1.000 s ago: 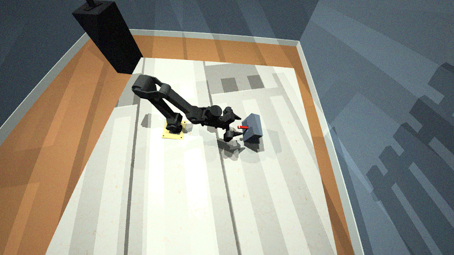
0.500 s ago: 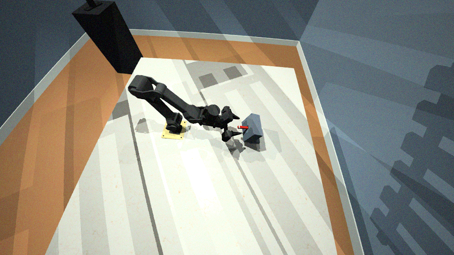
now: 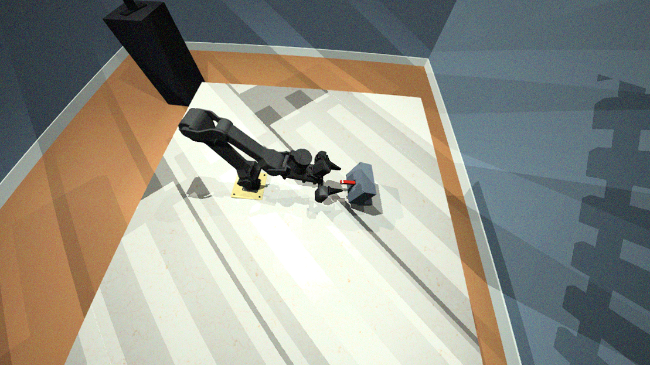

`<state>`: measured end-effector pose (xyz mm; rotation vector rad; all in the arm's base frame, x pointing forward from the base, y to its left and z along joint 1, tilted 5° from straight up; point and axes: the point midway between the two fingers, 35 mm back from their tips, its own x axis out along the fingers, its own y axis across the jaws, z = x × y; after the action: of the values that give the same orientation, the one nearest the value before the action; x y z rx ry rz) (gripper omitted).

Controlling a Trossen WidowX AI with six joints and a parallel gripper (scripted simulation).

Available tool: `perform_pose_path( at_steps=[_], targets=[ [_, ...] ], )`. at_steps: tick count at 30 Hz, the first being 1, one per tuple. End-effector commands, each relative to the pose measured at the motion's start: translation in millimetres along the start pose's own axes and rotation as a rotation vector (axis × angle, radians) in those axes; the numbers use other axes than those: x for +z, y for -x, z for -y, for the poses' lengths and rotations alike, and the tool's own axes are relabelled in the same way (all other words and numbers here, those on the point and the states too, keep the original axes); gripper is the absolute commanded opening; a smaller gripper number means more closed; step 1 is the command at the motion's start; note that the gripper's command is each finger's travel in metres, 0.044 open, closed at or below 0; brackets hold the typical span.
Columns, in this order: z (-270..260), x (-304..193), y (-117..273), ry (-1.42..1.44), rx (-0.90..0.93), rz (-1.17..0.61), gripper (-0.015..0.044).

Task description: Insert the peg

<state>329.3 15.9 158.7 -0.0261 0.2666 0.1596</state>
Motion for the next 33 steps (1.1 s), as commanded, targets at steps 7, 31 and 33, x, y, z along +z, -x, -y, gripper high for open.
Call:
perform_pose_path(
  at_steps=[7,31,33],
  targets=[
    [0,1,8,0.004,0.002,-0.002,0.044],
    [1,2,25,0.003,0.001,-0.005,0.044],
    [1,3,26,0.003,0.001,-0.005,0.044]
  ],
)
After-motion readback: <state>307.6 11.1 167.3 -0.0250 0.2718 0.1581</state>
